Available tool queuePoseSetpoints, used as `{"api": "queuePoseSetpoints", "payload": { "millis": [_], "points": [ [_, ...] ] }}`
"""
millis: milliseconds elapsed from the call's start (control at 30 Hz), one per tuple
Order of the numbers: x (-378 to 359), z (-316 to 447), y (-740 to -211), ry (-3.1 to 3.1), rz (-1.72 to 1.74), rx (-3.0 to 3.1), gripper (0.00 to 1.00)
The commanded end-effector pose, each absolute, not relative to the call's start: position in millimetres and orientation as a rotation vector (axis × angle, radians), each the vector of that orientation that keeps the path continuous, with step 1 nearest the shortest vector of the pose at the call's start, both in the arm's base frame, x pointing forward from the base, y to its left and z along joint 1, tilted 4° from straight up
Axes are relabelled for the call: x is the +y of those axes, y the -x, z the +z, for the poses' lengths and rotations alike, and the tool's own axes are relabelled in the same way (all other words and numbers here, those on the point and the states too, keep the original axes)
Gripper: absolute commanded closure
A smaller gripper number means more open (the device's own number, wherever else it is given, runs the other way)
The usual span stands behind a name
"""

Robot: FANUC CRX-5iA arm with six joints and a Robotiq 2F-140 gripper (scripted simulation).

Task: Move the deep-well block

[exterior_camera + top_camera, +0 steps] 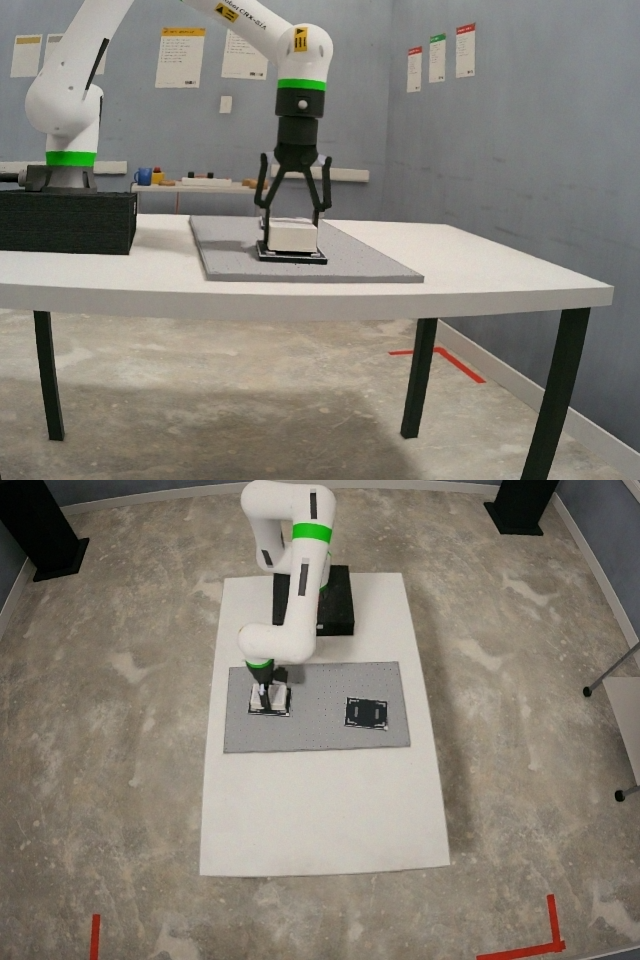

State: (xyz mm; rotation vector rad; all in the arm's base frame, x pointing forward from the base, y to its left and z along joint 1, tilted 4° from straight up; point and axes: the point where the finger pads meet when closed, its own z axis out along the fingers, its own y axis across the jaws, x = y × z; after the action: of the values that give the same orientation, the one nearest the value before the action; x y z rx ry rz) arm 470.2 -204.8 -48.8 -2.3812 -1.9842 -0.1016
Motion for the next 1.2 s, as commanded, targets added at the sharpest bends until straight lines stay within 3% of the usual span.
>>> {"api": "queuePoseSetpoints", "payload": {
  "millis": [0, 1167],
  "points": [
    [-205.5, -43.6, -470.8, 2.382, -0.103, -1.986, 0.90],
    [-209.3, 7.9, -469.4, 2.382, -0.103, -1.986, 0.90]
  ]
}}
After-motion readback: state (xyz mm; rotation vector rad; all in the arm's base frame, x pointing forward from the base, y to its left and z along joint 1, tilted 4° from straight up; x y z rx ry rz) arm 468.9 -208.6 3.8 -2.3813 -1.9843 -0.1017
